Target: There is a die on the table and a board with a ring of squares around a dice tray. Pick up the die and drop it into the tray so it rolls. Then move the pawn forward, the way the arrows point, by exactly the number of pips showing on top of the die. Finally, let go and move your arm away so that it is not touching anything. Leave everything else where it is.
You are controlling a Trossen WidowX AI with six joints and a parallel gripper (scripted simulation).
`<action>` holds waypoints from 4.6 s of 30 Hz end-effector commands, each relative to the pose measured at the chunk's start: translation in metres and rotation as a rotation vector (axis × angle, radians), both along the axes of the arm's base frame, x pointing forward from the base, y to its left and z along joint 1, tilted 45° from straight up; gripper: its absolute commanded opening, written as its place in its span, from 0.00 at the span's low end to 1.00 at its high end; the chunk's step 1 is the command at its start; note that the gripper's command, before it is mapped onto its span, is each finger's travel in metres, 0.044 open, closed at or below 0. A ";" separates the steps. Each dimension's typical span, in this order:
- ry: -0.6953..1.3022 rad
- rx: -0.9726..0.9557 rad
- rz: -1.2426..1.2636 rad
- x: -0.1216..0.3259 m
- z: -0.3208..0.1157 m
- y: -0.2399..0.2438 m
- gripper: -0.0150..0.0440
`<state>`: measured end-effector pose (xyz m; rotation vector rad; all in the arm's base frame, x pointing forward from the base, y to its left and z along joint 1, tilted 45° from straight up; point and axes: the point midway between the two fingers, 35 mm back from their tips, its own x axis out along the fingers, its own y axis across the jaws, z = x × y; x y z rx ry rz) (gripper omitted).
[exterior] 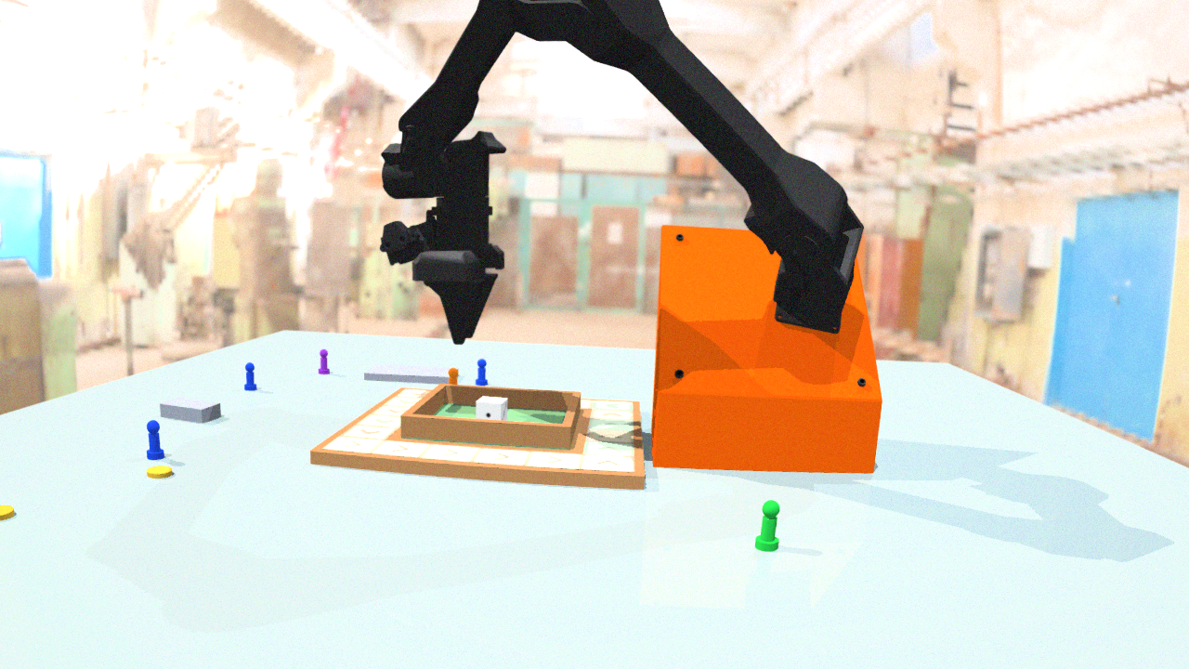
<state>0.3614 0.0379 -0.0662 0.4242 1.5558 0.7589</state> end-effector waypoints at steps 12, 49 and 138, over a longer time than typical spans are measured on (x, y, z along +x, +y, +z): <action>-0.394 0.099 0.376 0.022 -0.025 -0.015 0.59; -0.394 0.103 0.375 0.015 -0.065 0.024 0.59; -0.394 0.112 0.374 0.026 0.067 0.153 0.25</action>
